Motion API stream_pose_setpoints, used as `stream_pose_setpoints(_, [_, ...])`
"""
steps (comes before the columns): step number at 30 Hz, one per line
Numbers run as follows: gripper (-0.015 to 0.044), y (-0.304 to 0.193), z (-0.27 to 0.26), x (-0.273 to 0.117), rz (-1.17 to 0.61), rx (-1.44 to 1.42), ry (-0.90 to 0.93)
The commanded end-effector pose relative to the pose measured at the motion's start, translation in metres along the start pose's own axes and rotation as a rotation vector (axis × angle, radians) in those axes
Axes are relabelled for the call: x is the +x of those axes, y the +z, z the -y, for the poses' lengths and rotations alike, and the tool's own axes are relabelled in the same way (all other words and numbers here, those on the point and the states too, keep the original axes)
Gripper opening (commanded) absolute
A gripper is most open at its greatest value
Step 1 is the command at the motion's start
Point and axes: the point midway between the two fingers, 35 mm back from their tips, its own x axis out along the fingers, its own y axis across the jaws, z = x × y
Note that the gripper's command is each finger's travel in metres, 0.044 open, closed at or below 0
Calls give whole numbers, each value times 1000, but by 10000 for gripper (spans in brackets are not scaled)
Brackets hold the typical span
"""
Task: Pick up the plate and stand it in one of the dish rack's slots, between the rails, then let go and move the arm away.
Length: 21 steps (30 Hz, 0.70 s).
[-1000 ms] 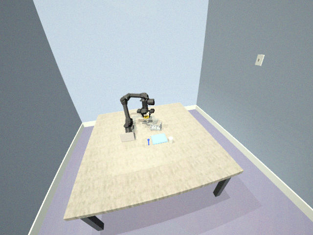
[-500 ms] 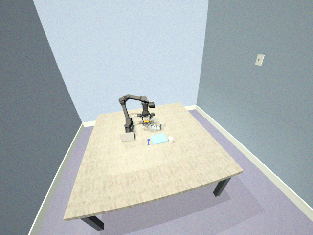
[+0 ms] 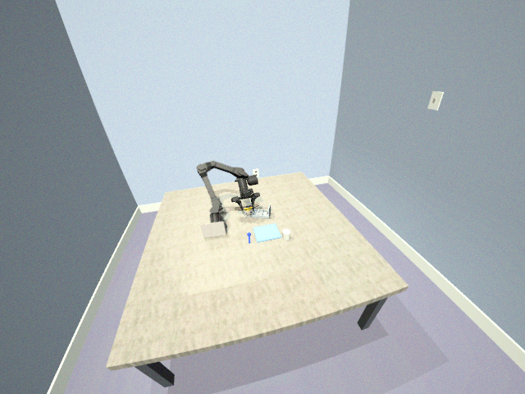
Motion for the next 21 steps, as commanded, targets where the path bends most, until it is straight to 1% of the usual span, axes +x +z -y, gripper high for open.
stream_pose_setpoints(1, [0, -2, -2, 6, 82, -80, 45])
stream_pose_setpoints(21, [0, -12, -22, 19, 428, -331, 301])
